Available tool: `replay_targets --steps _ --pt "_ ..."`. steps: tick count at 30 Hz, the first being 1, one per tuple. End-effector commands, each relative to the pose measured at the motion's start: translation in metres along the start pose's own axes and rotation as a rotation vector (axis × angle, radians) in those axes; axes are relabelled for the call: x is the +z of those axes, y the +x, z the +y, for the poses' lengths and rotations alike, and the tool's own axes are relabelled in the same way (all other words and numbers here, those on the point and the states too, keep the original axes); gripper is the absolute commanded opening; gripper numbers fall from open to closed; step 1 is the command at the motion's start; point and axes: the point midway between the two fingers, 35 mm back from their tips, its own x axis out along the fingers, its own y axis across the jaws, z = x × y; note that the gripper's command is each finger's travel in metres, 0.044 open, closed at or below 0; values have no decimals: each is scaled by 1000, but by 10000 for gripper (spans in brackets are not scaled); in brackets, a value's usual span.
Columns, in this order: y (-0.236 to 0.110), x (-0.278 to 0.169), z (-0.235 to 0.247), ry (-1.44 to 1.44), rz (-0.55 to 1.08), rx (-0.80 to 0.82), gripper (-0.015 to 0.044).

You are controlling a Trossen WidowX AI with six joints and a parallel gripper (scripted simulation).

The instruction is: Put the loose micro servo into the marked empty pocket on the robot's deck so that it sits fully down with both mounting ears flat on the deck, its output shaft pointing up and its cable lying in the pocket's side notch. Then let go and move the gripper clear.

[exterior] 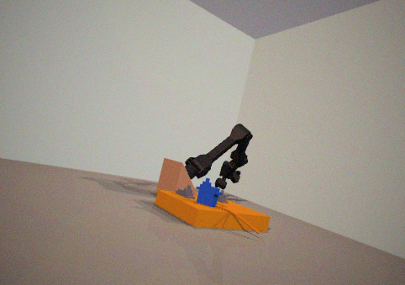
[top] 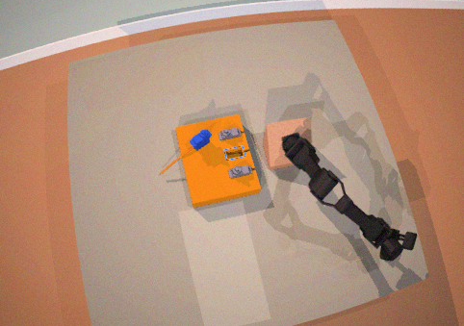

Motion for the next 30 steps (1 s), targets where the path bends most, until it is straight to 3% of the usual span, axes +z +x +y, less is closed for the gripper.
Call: replay_targets --steps 1,30 --pt "-10 24 -5 25 -55 -8 440" --pt "-89 147 -34 -1 -388 -46 440"
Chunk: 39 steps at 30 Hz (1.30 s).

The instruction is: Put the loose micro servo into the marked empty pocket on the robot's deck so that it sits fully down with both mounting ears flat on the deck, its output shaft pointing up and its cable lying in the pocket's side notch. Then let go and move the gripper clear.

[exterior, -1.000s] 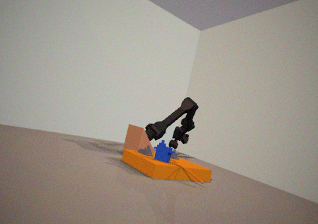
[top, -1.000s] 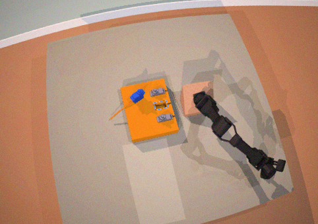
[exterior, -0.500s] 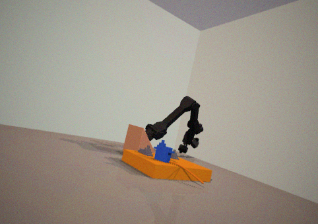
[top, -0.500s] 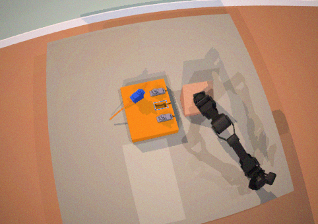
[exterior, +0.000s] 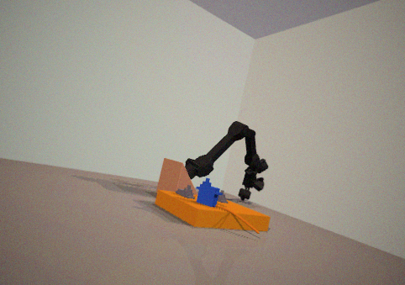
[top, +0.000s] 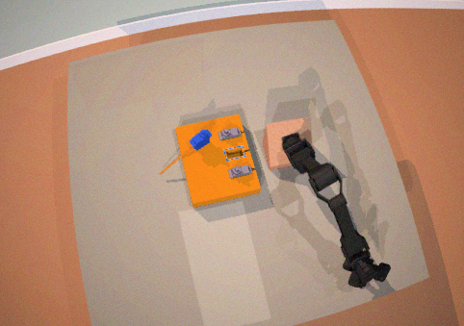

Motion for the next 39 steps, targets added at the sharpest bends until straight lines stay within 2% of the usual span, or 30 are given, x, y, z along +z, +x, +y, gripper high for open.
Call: replay_targets --steps 1,12,27,39 --pt "-12 17 1 7 -44 13 440" --pt "-19 34 -11 -39 -94 -18 440" --pt "-49 97 -44 -52 -266 -104 440" --pt "-61 101 -52 -64 -313 -152 440"
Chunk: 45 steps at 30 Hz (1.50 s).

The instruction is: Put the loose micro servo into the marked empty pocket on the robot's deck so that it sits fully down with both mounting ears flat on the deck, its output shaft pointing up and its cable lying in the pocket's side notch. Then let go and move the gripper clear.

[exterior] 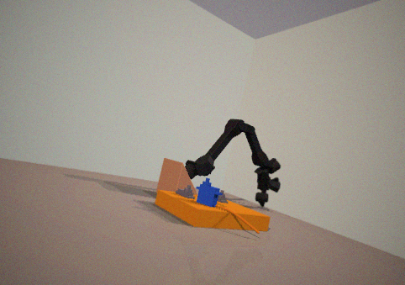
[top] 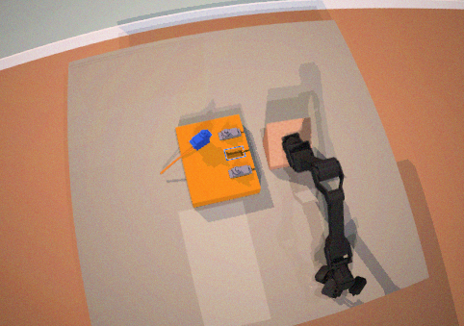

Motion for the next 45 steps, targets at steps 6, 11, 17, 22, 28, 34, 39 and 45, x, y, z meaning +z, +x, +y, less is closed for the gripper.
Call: replay_targets --steps 6,11,17,22,28,34,39,45 --pt "-11 34 -36 25 -115 -121 440" --pt "-20 56 -59 53 -185 -195 440" --pt "-32 81 -88 93 -260 -280 440" --pt "-44 100 -112 132 -314 -348 440" --pt "-56 118 -136 155 -363 -410 440" --pt "-69 133 -157 188 -410 -462 440" --pt "-82 139 -171 216 -441 -502 440" --pt "-88 144 -179 229 -455 -522 440"
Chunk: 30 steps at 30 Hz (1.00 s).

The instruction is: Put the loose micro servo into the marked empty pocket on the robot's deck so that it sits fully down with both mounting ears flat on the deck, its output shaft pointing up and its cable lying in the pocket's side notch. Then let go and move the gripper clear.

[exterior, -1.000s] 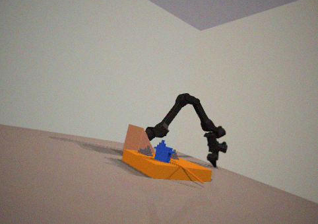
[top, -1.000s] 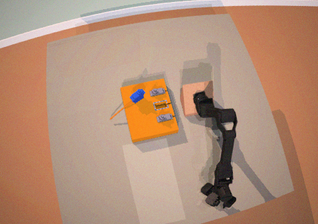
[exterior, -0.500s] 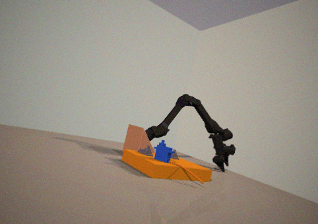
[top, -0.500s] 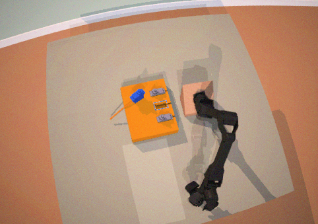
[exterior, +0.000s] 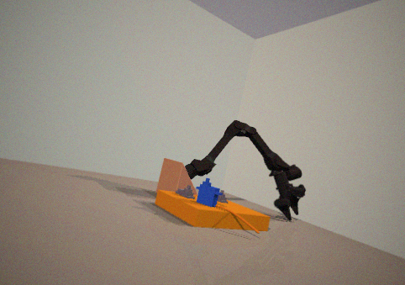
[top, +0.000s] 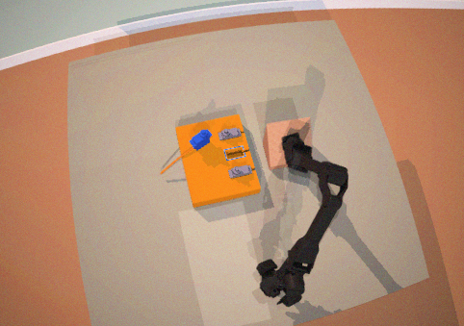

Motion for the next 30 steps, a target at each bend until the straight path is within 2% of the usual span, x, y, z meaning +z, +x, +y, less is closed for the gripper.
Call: replay_targets --steps 1,10,17,30 --pt "1 6 -8 20 -12 -24 440" --pt "12 30 -53 123 -34 -149 440" --pt "14 39 -68 145 -47 -187 440" --pt "13 71 -141 324 -72 -361 440"
